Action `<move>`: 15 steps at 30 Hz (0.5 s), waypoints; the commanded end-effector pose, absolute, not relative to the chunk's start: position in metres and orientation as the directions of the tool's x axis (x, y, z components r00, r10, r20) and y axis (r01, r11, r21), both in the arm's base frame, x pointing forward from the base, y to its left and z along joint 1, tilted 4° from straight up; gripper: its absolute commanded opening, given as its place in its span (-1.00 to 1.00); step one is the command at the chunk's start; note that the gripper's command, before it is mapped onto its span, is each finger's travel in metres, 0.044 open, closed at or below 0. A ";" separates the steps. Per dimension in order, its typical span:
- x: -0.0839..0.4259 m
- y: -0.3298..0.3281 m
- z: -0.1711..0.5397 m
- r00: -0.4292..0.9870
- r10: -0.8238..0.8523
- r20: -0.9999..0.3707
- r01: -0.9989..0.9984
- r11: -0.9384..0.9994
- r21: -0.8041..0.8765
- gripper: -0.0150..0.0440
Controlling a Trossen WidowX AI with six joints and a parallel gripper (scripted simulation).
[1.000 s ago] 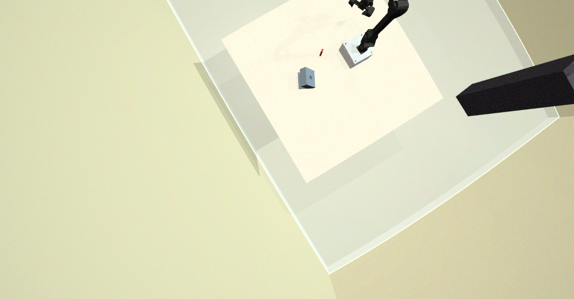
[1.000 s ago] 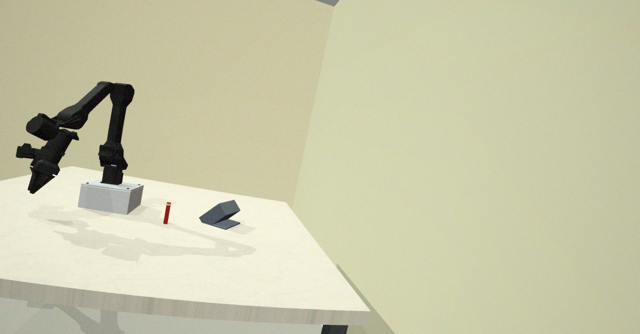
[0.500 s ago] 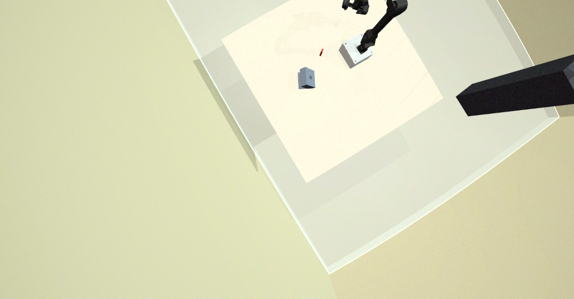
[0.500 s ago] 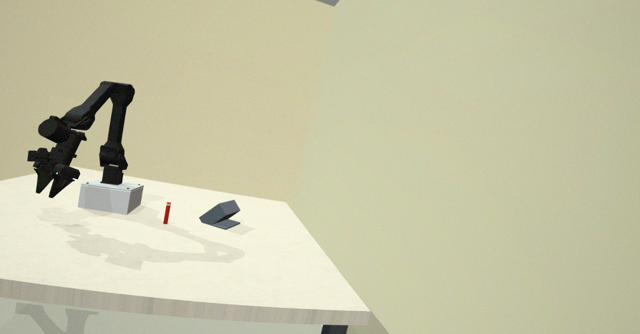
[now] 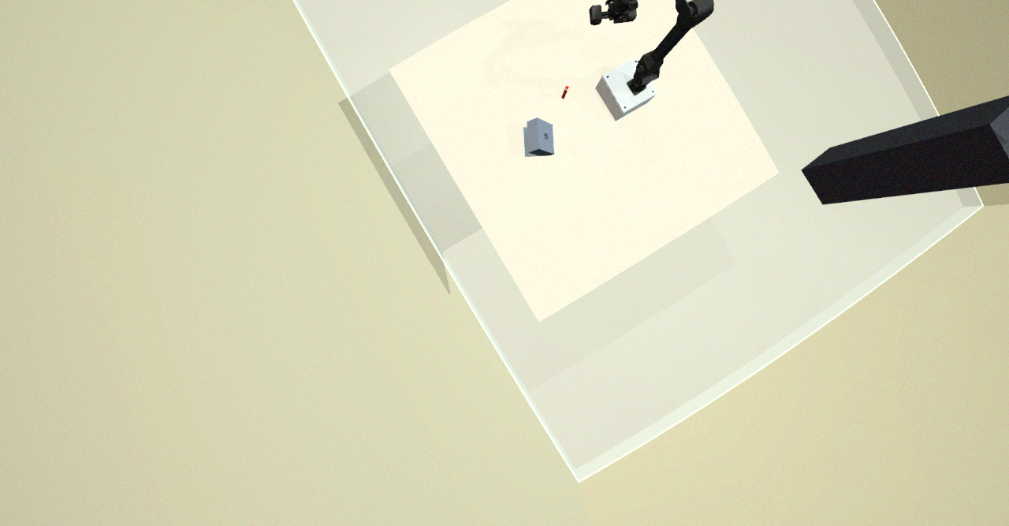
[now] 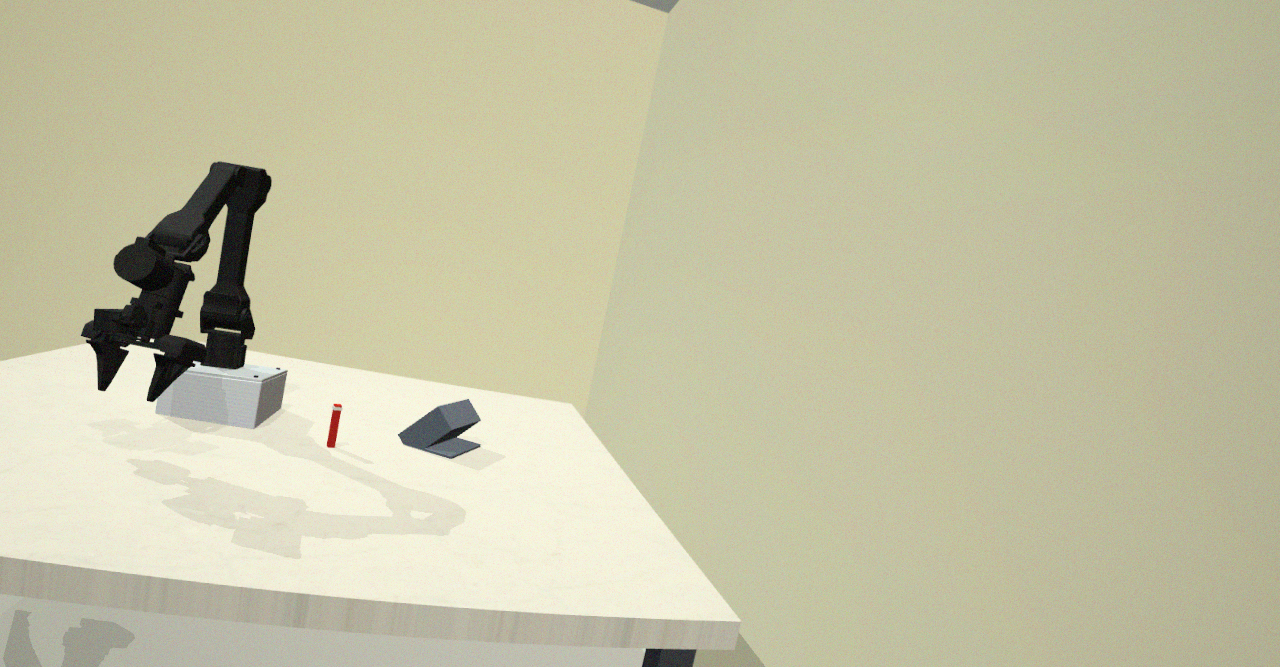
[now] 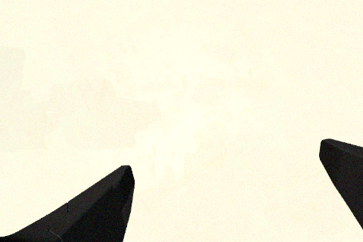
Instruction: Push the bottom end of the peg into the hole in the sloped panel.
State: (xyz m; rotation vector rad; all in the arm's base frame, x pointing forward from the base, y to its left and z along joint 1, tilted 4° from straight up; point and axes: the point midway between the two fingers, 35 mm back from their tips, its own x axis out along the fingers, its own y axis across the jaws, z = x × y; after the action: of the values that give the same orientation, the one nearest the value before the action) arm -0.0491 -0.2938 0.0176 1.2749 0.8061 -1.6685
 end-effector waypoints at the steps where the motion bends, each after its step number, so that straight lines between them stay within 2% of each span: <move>1: -0.036 -0.296 0.018 -0.085 -0.239 -0.967 0.942 -0.336 0.001 1.00; 15: 0.018 -0.298 0.020 -0.031 -0.202 -0.979 0.999 0.034 -0.039 1.00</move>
State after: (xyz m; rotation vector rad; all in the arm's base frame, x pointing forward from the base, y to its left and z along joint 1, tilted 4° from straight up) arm 0.0084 -0.2983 0.0198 1.0509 1.0644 -1.3535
